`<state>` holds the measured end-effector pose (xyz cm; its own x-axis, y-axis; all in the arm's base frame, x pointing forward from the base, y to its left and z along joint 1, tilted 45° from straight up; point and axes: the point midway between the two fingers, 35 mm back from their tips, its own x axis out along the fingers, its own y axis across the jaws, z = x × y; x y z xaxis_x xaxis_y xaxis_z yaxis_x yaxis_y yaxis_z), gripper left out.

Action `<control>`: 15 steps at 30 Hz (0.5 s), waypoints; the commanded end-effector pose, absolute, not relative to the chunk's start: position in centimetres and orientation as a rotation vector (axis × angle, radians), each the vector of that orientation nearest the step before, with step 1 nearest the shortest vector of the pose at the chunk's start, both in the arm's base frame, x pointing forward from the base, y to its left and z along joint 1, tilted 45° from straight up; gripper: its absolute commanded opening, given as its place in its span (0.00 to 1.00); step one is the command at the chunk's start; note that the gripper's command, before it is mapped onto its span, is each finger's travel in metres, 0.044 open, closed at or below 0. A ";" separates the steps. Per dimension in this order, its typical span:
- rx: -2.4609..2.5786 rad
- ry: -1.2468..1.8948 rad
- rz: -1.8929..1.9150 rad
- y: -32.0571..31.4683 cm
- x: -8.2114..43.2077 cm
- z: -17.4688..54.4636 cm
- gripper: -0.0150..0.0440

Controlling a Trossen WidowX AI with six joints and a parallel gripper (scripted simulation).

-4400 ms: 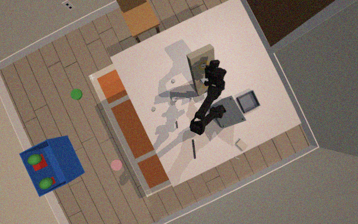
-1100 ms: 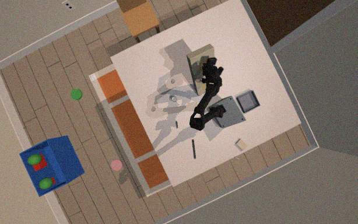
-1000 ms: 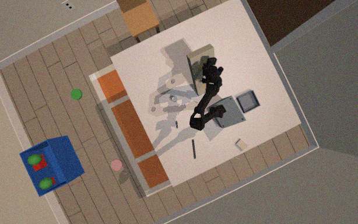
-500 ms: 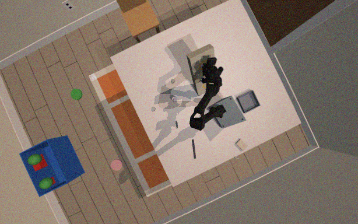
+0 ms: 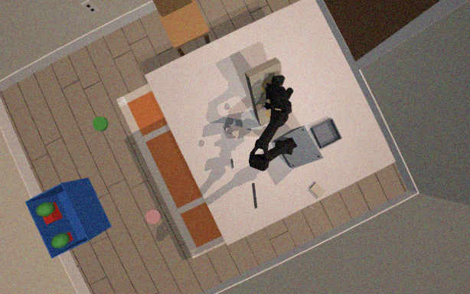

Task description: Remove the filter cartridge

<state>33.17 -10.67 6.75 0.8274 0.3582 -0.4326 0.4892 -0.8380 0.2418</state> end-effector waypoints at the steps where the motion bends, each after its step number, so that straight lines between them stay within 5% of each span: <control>1: 2.643 0.634 -0.531 -10.7 33.3 6.7 0.25; 15: 2.207 0.669 -0.345 -10.4 33.8 6.5 0.25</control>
